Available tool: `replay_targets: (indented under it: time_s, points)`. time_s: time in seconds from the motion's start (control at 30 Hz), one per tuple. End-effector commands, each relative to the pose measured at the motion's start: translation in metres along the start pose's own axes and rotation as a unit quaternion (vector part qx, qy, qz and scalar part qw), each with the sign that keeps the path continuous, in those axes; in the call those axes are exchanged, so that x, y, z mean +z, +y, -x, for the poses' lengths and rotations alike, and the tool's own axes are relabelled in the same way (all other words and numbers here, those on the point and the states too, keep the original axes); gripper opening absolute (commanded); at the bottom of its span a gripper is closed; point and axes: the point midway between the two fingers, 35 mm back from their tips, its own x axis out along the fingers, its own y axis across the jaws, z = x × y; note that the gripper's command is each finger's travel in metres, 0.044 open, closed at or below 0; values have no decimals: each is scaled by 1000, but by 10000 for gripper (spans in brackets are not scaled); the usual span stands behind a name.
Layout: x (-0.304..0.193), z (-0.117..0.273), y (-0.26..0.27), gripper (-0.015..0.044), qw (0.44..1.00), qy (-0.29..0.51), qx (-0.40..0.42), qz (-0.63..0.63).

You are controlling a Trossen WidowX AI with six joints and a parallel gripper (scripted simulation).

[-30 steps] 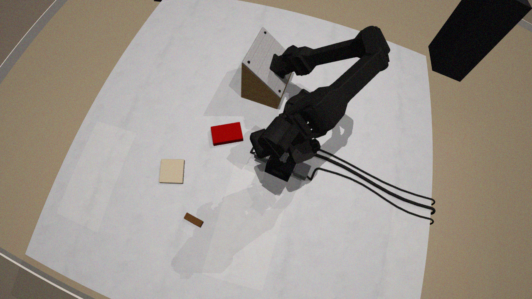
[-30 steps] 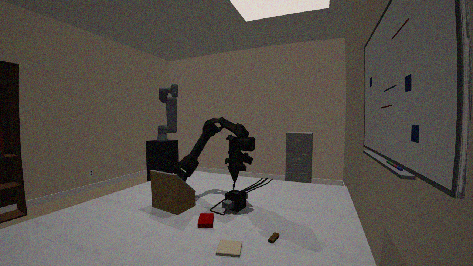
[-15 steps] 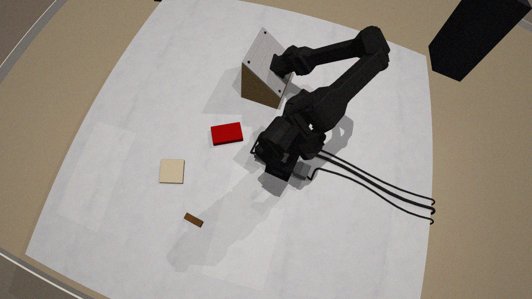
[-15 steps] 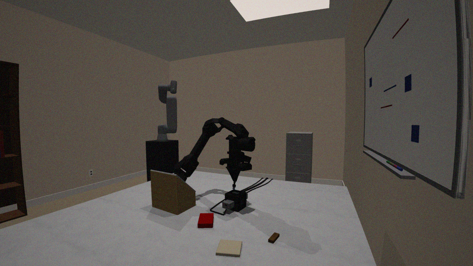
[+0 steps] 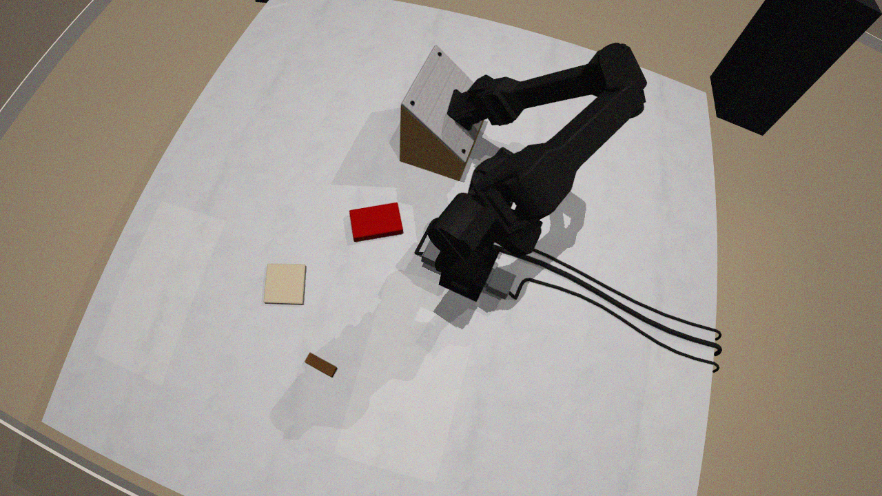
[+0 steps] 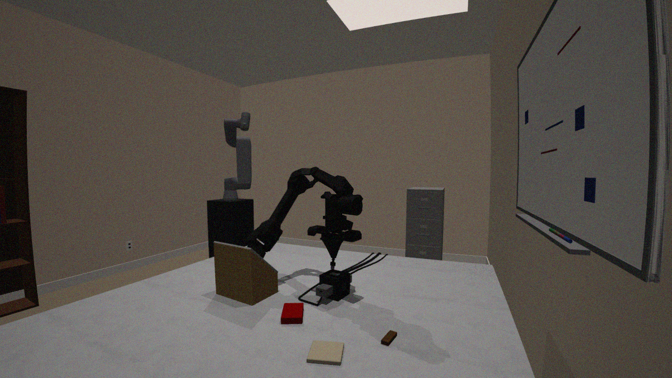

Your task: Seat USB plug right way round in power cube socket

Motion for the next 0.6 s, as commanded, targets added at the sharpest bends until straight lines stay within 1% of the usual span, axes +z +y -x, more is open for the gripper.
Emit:
replay_targets:
  time_s: [0.0, 0.57]
  points:
    - [0, 0, 0, 0, 1000, 0, 0, 9]
    - [0, -1, 0, 0, 1000, -4, 0, 7]
